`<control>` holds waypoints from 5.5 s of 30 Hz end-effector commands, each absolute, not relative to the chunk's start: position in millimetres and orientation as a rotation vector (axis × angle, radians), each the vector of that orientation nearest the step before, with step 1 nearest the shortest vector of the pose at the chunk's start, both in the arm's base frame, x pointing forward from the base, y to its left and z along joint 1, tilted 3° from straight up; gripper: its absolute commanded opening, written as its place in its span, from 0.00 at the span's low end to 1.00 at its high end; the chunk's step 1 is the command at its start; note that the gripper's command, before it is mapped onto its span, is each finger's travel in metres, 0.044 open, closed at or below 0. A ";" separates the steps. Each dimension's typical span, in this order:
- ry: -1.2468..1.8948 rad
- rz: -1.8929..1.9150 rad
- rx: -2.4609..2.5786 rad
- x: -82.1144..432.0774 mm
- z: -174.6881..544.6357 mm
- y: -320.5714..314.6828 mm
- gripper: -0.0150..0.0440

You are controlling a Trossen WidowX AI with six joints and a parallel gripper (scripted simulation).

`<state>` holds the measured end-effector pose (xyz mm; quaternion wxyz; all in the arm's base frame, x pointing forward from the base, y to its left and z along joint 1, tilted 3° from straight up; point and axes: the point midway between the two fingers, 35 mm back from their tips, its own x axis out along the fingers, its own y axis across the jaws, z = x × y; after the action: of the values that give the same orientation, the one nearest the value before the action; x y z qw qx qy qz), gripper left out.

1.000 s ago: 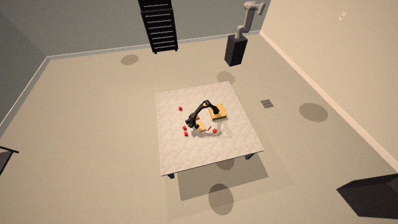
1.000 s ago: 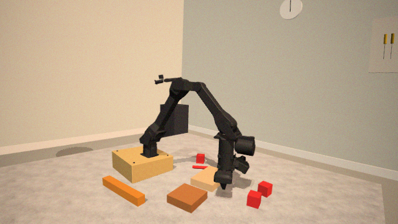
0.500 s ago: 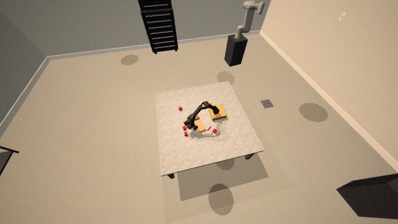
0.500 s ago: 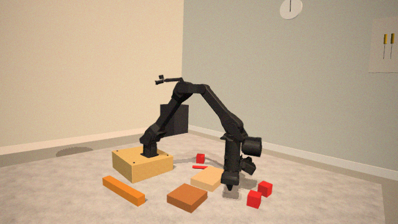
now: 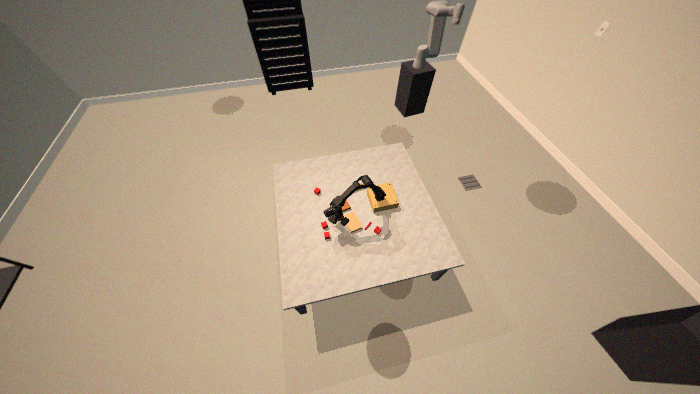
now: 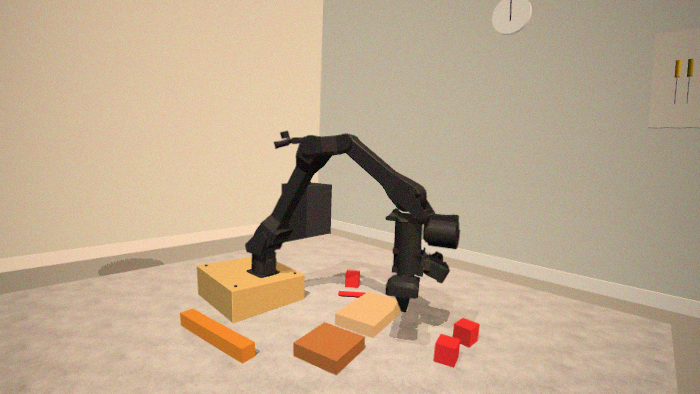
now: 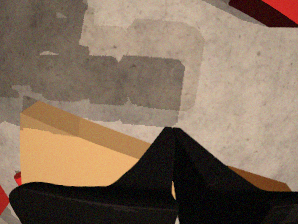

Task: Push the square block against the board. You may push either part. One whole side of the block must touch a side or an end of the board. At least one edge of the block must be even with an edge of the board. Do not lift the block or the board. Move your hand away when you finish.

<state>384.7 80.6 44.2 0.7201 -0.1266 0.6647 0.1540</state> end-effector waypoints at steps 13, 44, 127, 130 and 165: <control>1.519 0.117 -0.039 211.3 35.9 100.1 0.25; 1.520 0.106 -0.028 224.5 -20.2 103.7 0.25; 1.275 0.952 -0.916 257.8 47.9 178.8 0.25; 1.234 1.026 -0.997 263.5 47.9 186.8 0.25; 1.084 1.255 -1.249 284.5 -9.7 205.6 0.25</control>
<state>282.3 209.3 -11.7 0.5058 -0.5153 0.4537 0.5222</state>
